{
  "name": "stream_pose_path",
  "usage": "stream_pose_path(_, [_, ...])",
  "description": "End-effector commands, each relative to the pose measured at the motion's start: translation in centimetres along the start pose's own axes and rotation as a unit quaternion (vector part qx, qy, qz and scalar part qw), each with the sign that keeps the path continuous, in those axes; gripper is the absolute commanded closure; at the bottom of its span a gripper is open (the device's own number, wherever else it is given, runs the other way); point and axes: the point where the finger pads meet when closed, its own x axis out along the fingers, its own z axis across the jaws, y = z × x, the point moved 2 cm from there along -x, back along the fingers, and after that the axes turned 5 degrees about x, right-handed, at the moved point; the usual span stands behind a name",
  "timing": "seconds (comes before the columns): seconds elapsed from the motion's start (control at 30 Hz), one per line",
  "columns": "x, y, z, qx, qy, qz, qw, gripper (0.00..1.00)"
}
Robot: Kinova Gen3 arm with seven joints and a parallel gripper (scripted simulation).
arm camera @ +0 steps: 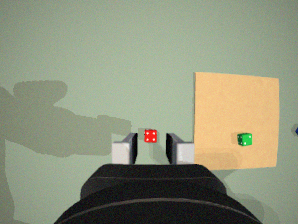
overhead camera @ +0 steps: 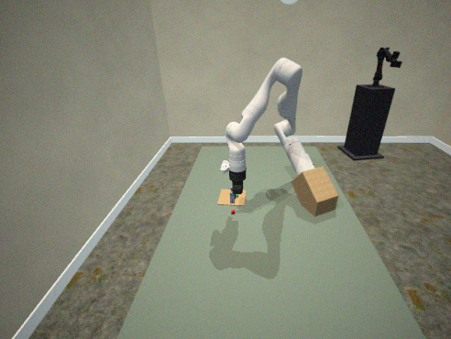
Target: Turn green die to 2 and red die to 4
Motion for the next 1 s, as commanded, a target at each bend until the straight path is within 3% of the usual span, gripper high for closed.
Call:
stream_pose_path(0.0, [0.0, 0.0, 0.0, 0.000, 0.001, 0.000, 1.000, 0.36])
stream_pose_path(0.97, [3.3, 0.0, -0.1, 0.000, 0.000, 0.000, 1.000, 0.36])
